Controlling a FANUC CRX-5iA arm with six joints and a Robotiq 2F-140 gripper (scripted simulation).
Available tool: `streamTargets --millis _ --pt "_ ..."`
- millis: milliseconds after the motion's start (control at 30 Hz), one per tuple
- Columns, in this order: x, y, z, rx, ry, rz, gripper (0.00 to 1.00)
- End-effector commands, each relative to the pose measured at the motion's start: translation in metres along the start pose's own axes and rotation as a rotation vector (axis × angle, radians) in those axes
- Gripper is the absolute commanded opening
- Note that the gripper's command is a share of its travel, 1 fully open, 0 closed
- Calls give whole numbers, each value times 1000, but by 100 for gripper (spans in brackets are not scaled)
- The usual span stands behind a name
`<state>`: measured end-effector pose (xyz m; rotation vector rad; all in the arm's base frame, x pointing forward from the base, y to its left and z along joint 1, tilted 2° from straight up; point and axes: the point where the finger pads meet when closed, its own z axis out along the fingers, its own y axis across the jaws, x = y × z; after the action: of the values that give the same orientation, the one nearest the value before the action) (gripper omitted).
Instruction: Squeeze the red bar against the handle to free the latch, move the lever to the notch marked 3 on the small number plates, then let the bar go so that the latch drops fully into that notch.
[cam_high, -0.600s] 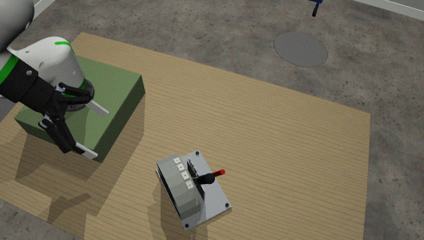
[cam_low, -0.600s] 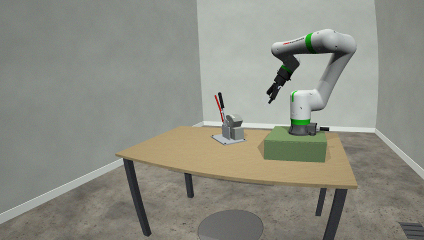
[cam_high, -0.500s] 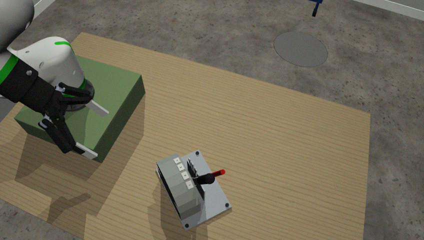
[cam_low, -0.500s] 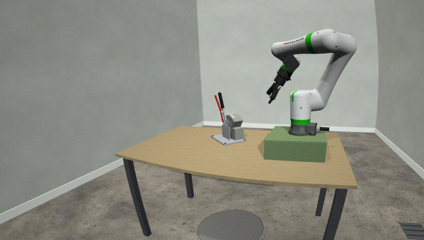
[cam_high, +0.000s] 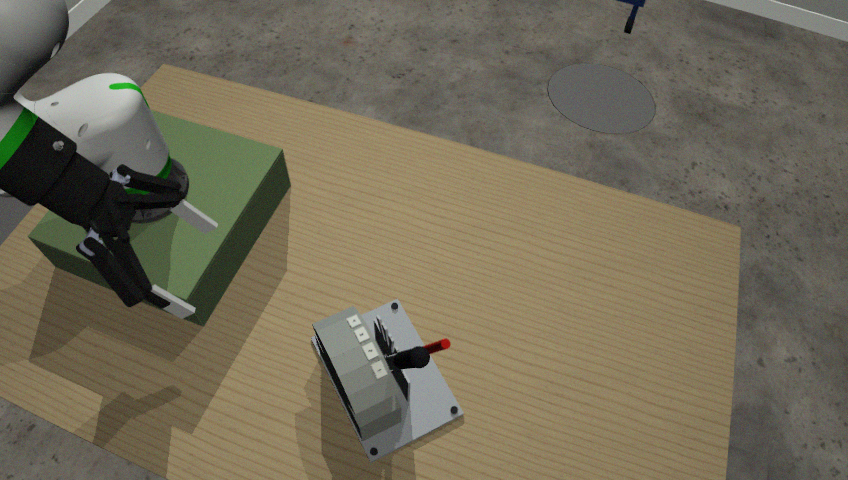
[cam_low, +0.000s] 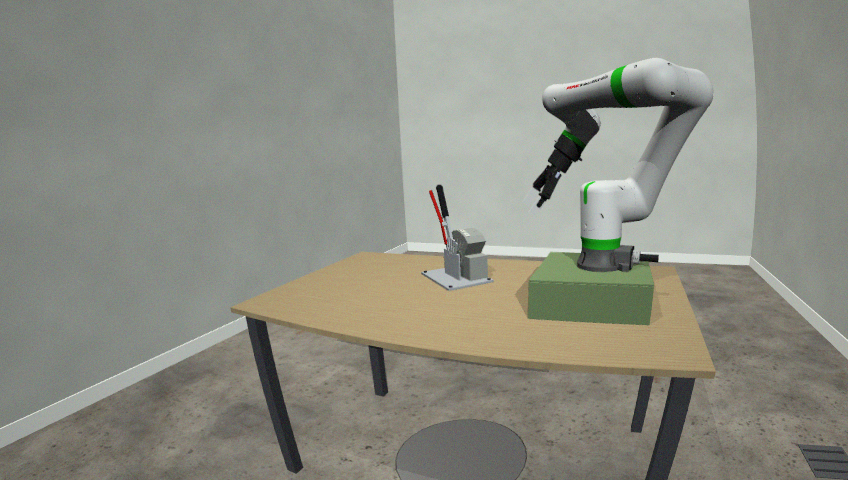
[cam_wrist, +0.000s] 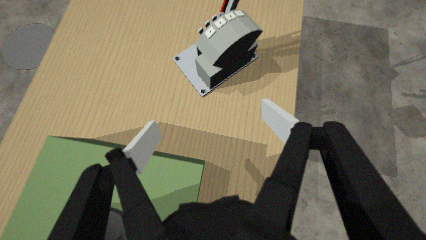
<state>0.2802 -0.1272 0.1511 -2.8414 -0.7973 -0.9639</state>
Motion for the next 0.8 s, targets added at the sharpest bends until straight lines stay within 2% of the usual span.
streamTargets --millis 0,133,267,367,400,500,567,633,667,733,767 --pt "1 1 0 1 -1 2 100" --pt "12 10 -7 24 -21 43 100" --pt "46 38 -21 76 -90 163 100" --pt "59 48 -24 90 -117 206 100" --pt "72 59 -27 101 -148 253 100" --pt "72 59 -27 101 -148 253 100" --pt "104 83 -29 113 -222 358 100" --pt "104 83 -29 113 -222 358 100" --pt "121 96 -27 112 -262 415 100" --pt "121 96 -27 112 -262 415 100" --pt "139 108 -25 105 -304 474 100"
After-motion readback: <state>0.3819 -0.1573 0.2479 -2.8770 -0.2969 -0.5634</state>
